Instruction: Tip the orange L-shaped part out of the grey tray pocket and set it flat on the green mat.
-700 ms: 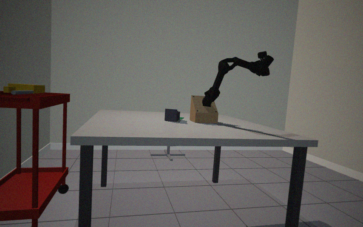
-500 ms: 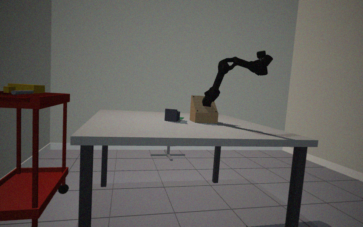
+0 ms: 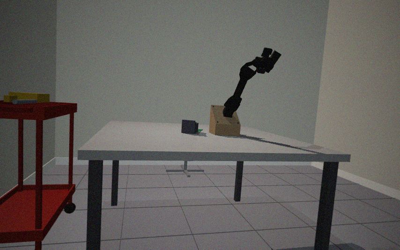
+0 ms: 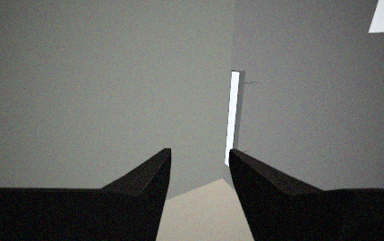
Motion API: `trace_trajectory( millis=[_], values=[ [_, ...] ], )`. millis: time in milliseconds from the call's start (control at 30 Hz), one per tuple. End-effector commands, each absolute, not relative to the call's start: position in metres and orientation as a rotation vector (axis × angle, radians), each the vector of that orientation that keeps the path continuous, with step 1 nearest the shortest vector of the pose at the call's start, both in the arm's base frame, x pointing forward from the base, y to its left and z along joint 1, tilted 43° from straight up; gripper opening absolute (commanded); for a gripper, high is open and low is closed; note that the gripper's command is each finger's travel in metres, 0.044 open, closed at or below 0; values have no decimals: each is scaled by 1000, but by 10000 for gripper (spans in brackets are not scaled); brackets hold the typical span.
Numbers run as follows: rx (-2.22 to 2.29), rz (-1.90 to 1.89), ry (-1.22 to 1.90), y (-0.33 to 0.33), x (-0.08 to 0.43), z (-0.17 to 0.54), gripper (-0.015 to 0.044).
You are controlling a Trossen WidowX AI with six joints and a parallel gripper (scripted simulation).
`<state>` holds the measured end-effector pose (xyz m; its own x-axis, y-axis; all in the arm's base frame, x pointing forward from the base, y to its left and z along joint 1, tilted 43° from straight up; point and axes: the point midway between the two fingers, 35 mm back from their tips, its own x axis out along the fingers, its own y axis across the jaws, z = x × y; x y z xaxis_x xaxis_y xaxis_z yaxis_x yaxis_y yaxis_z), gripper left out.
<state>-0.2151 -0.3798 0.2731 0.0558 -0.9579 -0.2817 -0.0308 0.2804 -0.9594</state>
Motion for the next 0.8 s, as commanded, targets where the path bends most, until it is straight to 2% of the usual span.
trace_trajectory(
  millis=[0, 400, 767],
  values=[
    [-908, -863, 1120, -408, -152, 246, 180],
    [-522, -539, 811, -420, 34, 182, 180],
    [-131, -187, 723, -348, 190, 133, 180]
  ],
)
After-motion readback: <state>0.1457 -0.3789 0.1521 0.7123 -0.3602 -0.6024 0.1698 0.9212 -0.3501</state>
